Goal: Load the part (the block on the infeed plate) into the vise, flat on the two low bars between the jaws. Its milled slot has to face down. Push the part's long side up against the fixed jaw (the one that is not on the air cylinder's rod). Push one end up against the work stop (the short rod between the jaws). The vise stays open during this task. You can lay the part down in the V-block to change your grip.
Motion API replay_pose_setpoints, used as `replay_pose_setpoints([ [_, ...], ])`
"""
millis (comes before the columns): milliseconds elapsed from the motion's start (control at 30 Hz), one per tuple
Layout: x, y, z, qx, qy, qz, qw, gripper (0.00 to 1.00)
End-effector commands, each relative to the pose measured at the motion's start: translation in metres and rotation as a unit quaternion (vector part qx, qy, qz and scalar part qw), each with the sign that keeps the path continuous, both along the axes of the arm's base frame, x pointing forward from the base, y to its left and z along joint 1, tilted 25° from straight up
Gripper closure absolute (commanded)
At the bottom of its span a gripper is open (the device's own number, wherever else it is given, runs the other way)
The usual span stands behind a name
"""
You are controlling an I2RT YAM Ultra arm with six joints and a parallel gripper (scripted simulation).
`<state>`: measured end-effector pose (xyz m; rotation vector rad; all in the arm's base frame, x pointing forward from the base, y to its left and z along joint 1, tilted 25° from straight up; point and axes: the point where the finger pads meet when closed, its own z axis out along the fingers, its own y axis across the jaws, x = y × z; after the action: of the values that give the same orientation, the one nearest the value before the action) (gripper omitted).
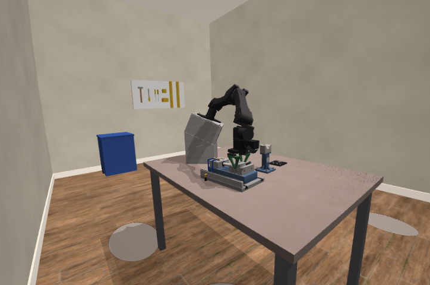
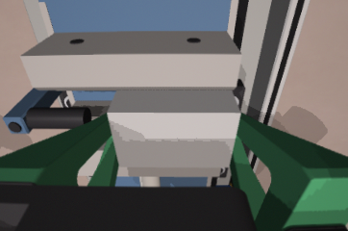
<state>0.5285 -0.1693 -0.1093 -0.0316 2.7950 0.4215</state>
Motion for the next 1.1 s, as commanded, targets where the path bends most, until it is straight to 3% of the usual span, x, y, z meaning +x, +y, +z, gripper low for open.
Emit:
replay_pose_setpoints([
  [0, 0.0041, -0.0097, 0.0245, -0.006, -0.015, -0.008, 1.0, 1.0],
  [1067, 0.0102, -0.0145, 0.0342, -0.011, -0.026, -0.008, 1.0, 1.0],
])
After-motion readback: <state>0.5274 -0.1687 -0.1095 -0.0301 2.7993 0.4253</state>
